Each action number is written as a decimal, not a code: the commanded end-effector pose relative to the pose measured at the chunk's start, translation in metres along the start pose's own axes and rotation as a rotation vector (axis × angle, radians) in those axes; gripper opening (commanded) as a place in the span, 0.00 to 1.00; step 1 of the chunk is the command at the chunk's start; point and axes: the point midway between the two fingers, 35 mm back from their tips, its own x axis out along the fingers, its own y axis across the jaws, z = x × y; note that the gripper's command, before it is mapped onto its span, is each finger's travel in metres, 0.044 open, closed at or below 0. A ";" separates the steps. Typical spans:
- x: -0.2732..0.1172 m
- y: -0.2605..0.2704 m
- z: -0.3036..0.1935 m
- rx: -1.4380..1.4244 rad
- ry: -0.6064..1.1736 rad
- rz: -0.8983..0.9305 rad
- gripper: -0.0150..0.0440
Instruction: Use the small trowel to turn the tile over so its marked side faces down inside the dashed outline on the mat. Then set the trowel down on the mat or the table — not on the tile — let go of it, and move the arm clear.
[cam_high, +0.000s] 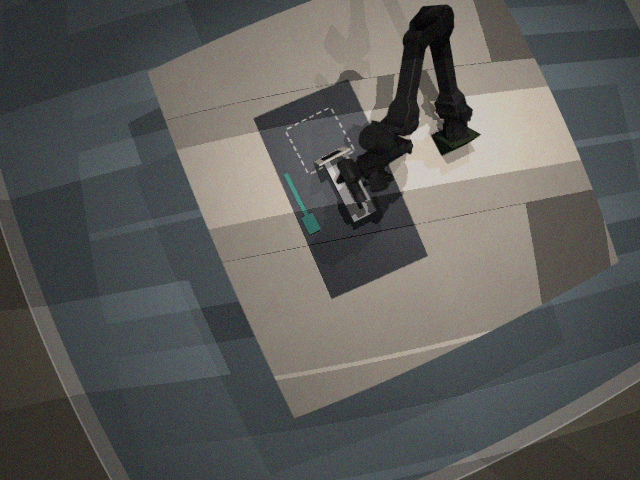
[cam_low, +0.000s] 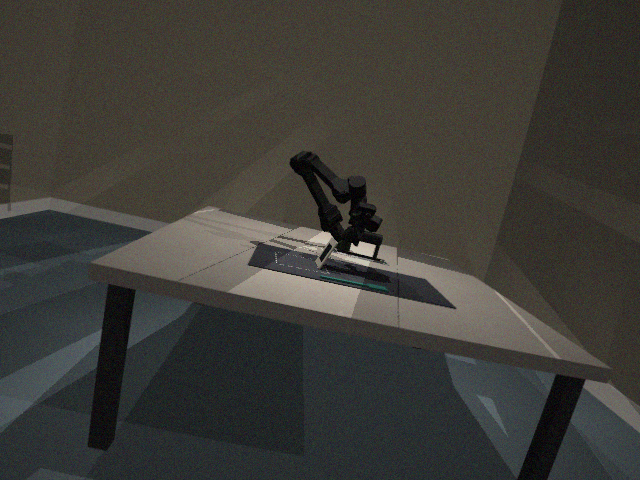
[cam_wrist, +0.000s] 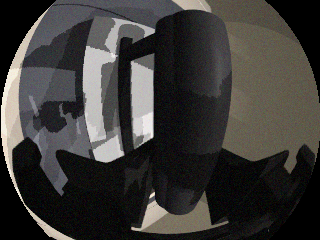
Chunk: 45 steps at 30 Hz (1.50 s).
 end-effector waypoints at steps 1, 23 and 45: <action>-0.003 -0.007 -0.010 0.010 -0.003 -0.019 0.25; -0.016 -0.023 0.015 0.013 -0.007 -0.016 0.25; -0.020 -0.026 0.024 0.013 -0.005 -0.018 0.25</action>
